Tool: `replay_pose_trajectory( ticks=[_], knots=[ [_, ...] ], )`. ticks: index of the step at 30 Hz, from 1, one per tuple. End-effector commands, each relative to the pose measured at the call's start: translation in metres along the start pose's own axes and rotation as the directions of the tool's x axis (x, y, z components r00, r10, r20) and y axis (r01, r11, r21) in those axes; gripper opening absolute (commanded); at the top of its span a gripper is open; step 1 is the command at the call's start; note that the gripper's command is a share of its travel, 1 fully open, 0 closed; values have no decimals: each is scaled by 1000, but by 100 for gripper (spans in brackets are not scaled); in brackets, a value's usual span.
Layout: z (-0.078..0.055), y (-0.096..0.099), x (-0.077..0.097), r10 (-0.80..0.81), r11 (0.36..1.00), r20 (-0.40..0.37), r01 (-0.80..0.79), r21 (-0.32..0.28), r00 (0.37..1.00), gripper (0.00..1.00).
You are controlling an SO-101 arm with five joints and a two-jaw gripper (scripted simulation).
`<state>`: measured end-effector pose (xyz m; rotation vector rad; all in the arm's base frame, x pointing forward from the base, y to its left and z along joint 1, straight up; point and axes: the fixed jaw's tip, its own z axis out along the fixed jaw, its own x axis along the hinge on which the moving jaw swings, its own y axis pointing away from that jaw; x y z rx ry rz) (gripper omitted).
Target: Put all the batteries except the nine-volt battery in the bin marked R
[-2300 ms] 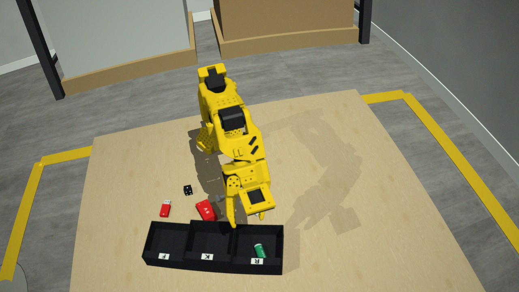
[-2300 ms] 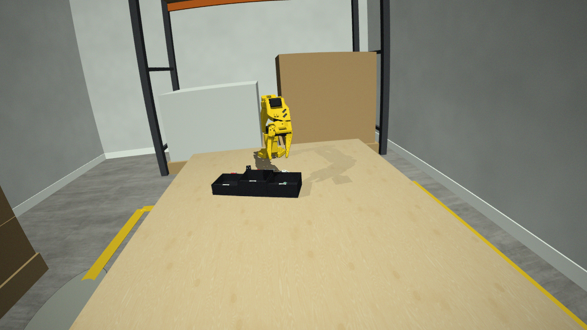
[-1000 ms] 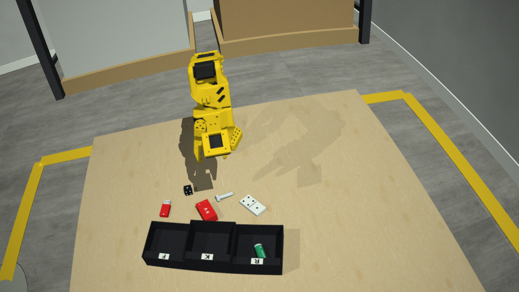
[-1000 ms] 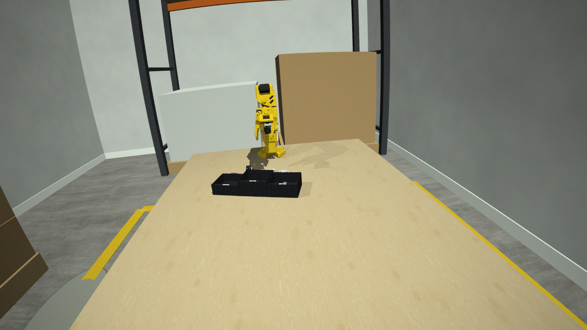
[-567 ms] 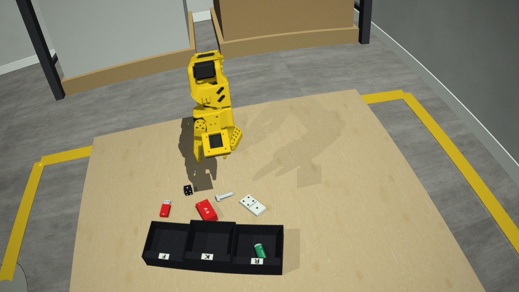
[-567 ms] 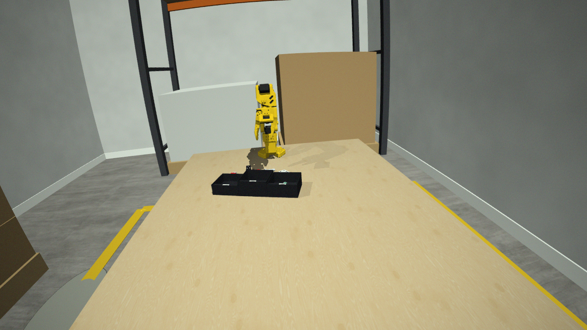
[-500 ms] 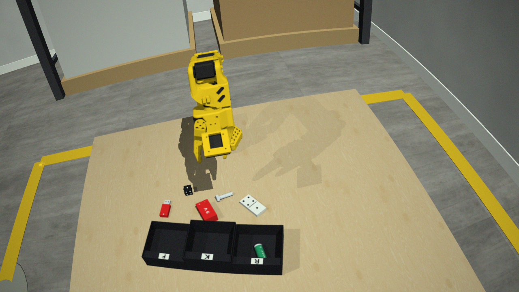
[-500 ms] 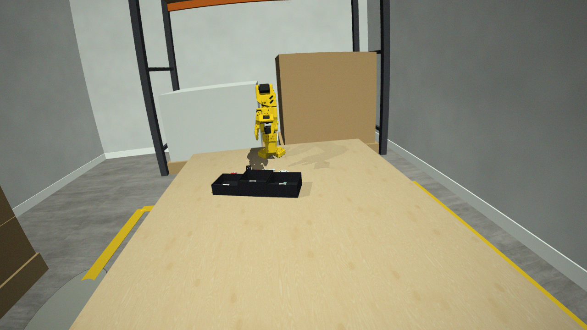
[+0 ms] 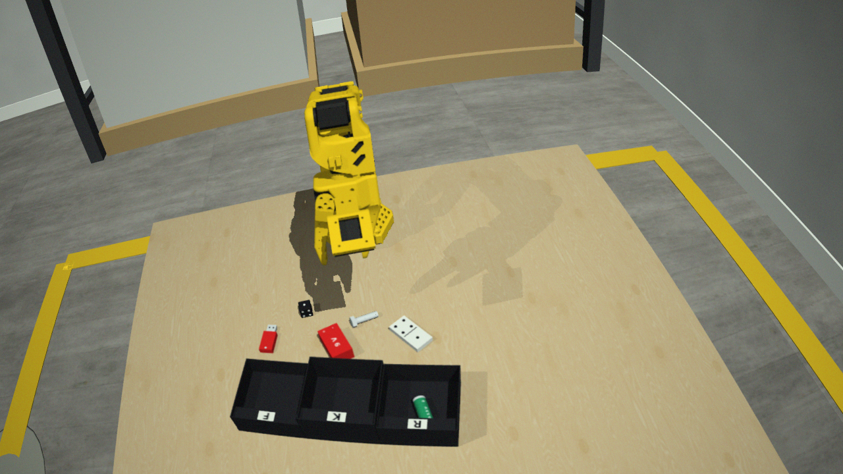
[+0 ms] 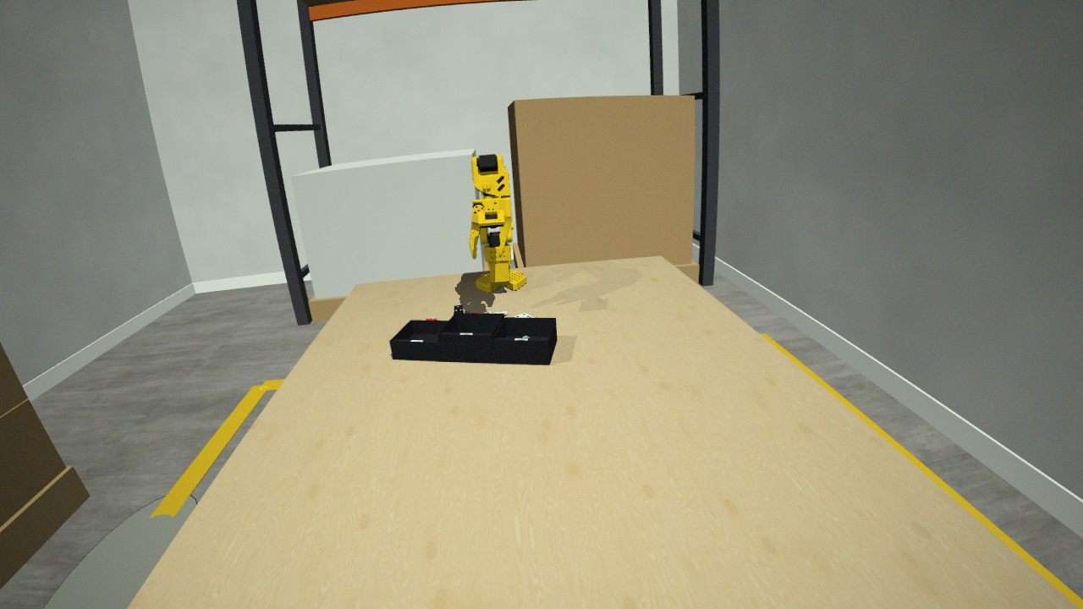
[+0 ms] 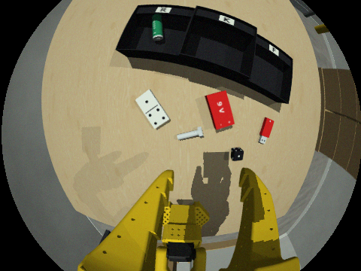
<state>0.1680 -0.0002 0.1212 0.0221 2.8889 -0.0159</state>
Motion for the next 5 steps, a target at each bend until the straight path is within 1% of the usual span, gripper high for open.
replay_pose_trajectory(
  ticks=[1,5],
  knots=[
    [-5,-2,-1,2,1000,30,-2,3,1000,25],
    [-5,-2,-1,2,1000,30,-2,3,1000,25]
  ],
)
